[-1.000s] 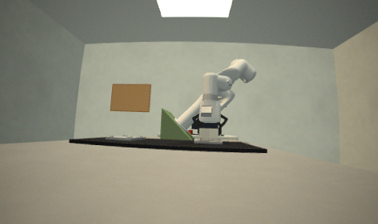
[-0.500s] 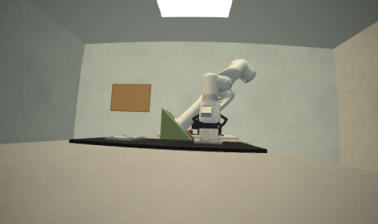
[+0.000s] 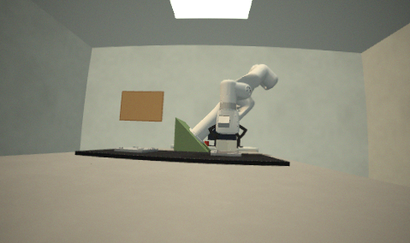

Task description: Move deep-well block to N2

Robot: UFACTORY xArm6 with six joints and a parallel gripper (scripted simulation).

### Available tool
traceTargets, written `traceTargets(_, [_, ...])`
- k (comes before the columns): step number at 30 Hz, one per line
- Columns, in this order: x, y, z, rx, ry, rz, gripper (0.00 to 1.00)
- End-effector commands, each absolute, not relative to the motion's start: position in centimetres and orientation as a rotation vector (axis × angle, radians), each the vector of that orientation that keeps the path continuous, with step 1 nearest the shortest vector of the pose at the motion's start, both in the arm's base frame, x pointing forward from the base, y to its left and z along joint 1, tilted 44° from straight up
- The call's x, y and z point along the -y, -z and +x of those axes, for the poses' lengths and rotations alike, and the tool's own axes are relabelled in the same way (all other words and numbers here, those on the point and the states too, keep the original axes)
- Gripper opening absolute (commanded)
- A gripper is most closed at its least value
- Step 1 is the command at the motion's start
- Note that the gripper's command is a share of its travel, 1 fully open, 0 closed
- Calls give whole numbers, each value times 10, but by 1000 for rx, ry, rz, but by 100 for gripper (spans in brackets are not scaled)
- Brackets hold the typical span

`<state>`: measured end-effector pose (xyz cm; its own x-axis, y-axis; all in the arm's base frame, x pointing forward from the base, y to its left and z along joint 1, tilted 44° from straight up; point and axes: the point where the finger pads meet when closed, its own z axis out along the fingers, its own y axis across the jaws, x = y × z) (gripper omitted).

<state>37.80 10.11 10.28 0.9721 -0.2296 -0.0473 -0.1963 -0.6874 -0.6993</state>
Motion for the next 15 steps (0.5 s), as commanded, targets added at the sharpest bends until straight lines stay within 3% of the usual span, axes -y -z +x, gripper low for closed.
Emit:
traceTargets(1, [-101, -103, 379, -297, 60, -2347, 0])
traceTargets(15, [-102, -102, 379, -297, 60, -2347, 0])
